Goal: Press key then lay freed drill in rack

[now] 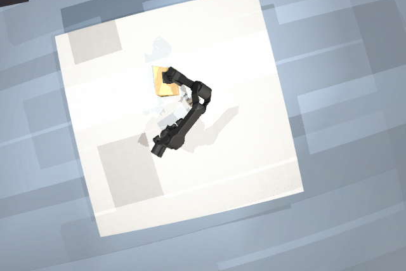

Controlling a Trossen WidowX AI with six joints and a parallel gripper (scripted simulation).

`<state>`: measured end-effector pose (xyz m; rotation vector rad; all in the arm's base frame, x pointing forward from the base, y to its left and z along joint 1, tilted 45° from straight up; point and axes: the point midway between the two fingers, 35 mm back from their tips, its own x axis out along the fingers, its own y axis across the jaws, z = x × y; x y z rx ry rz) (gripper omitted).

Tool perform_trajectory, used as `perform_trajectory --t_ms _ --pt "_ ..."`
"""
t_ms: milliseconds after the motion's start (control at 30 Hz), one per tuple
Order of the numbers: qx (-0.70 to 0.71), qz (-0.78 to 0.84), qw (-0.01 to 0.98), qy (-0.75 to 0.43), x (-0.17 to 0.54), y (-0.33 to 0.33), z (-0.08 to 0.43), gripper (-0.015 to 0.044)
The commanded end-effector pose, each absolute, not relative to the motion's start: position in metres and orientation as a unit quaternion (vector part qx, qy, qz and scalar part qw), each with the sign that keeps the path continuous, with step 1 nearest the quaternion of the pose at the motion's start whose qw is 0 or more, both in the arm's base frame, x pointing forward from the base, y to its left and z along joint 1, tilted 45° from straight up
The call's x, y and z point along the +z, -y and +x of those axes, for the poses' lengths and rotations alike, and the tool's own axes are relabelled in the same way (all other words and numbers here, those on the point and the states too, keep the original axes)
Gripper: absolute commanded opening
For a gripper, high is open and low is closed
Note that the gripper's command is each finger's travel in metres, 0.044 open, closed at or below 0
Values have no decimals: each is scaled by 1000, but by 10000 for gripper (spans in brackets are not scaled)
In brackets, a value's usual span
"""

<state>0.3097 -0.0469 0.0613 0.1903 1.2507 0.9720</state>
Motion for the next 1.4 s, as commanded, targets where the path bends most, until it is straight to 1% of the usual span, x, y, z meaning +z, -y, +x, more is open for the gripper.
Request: perform_trajectory --t_ms 0,67,167,233,333,467,633,700,1367 --pt "421 93 707 -561 86 74 314 184" --pt "413 102 708 -564 102 89 313 236" --pt "411 106 708 -565 108 94 312 315" --pt "430 73 716 -545 104 79 313 368" --pt "512 -49 716 -472 113 40 305 440" --pt "611 -216 681 -340 120 -13 282 440" --pt "690 -399 587 -142 121 -70 240 440" --pt "701 -439 555 -87 120 -82 228 440" --pt "702 -444 551 -80 118 -84 227 440"
